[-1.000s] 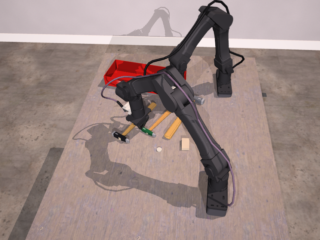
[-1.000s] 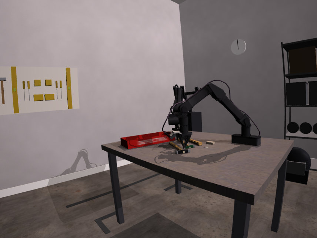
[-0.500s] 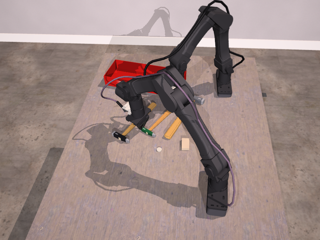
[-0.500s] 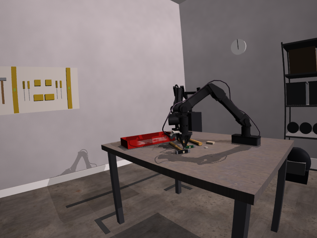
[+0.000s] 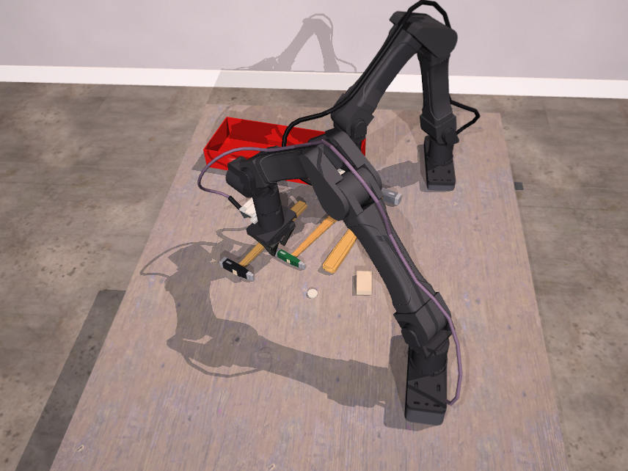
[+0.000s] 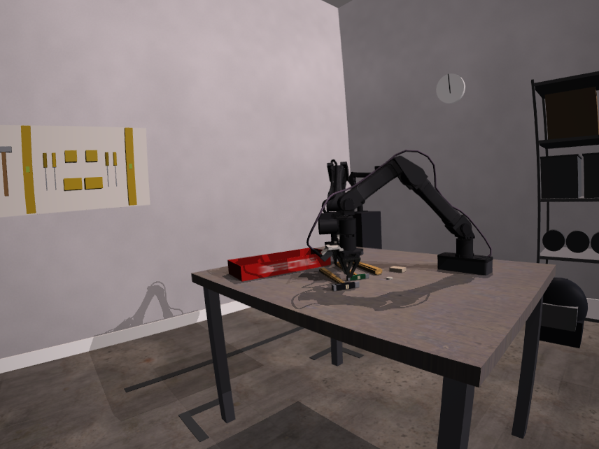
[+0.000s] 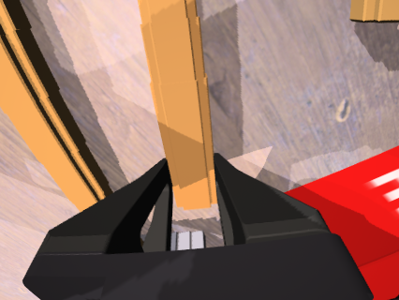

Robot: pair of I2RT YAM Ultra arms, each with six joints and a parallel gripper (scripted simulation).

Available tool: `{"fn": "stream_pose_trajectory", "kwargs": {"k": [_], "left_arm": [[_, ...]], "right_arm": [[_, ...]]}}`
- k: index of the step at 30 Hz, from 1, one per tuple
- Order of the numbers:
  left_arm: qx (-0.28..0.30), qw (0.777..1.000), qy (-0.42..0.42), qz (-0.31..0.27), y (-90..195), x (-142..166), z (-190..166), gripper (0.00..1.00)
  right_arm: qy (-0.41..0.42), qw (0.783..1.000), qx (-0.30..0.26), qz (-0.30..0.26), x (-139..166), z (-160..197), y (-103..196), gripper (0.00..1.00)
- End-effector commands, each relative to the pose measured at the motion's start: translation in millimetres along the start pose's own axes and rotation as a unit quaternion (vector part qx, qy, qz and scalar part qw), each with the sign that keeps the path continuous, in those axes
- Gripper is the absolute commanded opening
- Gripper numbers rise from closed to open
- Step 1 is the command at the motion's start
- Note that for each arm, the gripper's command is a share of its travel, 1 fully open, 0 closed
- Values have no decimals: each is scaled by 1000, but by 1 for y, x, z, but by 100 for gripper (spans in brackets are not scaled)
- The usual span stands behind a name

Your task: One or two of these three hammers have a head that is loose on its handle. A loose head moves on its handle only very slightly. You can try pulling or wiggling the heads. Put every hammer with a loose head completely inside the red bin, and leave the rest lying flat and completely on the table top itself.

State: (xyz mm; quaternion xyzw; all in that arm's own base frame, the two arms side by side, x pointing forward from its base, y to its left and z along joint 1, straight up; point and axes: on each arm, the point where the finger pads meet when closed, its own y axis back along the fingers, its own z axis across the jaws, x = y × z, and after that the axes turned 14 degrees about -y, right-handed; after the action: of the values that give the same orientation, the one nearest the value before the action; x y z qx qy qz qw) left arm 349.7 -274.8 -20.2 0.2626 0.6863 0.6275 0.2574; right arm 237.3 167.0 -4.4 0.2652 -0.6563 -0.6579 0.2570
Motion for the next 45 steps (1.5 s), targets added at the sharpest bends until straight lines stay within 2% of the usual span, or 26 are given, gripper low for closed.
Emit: {"fn": "stream_pose_trajectory", "kwargs": {"k": [1, 7, 12, 13, 15, 18, 22, 26, 32, 39, 45], "left_arm": [[-5, 999, 1, -33, 30, -15, 6, 38], [-5, 999, 0, -33, 42, -14, 6, 38], [-2, 999, -1, -34, 62, -13, 5, 94], [-1, 999, -1, -34, 68, -13, 4, 100], [-1, 999, -1, -34, 68, -13, 4, 100], [-4, 999, -1, -34, 84, -11, 5, 100], [-5, 1000, -3, -7, 61, -4, 2, 100], [-4, 1000, -3, -2, 60, -3, 2, 100], [19, 999, -45, -17, 62, -6, -3, 100], [90, 972, -212, -51, 53, 1, -7, 100], [128, 940, -306, -82, 49, 10, -7, 100]], "right_arm": [[0, 1000, 0, -5, 1, -1, 5, 18], [0, 1000, 0, -5, 1, -1, 5, 18], [0, 1000, 0, -5, 1, -1, 5, 18], [0, 1000, 0, -5, 1, -1, 5, 18], [0, 1000, 0, -5, 1, -1, 5, 18], [0, 1000, 0, -5, 1, -1, 5, 18], [0, 1000, 0, -5, 1, -1, 5, 18], [0, 1000, 0, -5, 1, -1, 5, 18], [0, 1000, 0, -5, 1, -1, 5, 18], [0, 1000, 0, -5, 1, -1, 5, 18], [0, 1000, 0, -5, 1, -1, 5, 18]]}}
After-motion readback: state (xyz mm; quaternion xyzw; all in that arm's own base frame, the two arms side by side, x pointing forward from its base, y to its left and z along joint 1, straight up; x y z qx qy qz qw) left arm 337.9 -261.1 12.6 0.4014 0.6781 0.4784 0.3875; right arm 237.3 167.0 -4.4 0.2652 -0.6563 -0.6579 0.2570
